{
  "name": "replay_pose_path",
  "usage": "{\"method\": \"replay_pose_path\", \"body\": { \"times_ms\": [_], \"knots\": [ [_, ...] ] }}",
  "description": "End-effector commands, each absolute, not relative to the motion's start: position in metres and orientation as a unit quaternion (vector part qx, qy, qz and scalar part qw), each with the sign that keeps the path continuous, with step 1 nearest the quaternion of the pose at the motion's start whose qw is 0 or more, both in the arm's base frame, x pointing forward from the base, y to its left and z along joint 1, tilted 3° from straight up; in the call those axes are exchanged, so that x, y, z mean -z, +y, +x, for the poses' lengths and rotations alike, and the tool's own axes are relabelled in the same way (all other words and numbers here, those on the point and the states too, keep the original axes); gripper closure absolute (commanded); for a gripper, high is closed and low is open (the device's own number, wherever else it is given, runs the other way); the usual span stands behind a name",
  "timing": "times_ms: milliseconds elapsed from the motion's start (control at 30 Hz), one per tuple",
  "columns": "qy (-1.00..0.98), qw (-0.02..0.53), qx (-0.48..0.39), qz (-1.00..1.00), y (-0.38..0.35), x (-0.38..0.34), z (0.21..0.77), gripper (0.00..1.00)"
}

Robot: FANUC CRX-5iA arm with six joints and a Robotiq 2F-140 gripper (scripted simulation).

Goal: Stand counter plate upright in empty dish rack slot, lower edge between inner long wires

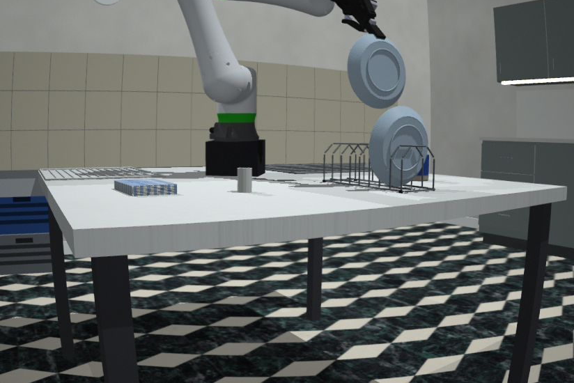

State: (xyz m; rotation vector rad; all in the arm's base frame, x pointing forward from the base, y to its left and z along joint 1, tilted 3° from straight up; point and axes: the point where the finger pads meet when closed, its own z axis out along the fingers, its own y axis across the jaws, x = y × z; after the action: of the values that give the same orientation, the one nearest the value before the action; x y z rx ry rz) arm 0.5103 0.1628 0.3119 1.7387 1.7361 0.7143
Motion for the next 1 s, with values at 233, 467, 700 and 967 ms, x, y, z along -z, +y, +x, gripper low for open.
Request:
{"method": "replay_pose_path", "body": {
  "times_ms": [233,467,700,967],
  "knots": [
    [0.650,0.288,-0.268,0.651,0.163,-0.299,0.511,0.90],
    [0.650,0.288,-0.268,0.651,0.163,-0.293,0.511,0.90],
    [0.650,0.288,-0.268,0.651,0.162,-0.291,0.511,0.90],
    [0.650,0.288,-0.268,0.651,0.162,-0.291,0.511,0.90]
  ]
}}
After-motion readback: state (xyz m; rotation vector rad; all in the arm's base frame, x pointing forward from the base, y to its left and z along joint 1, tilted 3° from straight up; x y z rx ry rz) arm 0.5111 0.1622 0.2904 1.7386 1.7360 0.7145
